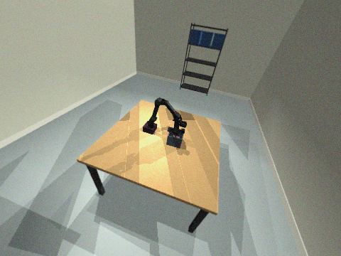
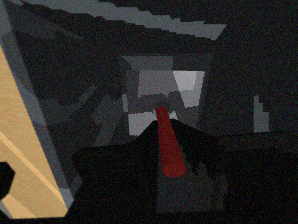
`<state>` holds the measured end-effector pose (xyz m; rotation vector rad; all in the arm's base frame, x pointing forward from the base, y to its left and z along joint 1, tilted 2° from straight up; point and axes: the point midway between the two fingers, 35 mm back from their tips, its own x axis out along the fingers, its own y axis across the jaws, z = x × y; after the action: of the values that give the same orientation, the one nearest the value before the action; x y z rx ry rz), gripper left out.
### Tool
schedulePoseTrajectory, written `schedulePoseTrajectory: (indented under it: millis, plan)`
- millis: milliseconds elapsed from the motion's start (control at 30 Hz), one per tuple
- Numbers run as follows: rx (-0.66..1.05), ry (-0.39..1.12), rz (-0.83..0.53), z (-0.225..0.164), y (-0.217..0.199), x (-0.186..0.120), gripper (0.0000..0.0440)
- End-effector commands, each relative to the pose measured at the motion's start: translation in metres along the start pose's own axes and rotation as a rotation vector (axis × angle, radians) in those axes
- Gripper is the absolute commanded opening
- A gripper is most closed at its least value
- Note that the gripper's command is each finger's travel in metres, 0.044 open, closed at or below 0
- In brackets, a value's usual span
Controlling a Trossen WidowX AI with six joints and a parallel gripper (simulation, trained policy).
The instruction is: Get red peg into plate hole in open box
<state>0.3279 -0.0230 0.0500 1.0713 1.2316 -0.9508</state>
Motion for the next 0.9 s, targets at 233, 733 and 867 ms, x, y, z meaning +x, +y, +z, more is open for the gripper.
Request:
schedulePoseTrajectory:
  millis: [233, 733, 867]
  plan:
    - [-0.036, 0.009, -0.042, 0.002, 0.001, 0.014, 0.0102]
    - [0.002, 0.178, -0.087, -0.027, -0.006, -0.008, 0.0033]
    - [0.015, 0.214, -0.095, -0.034, -0.008, -0.016, 0.0019]
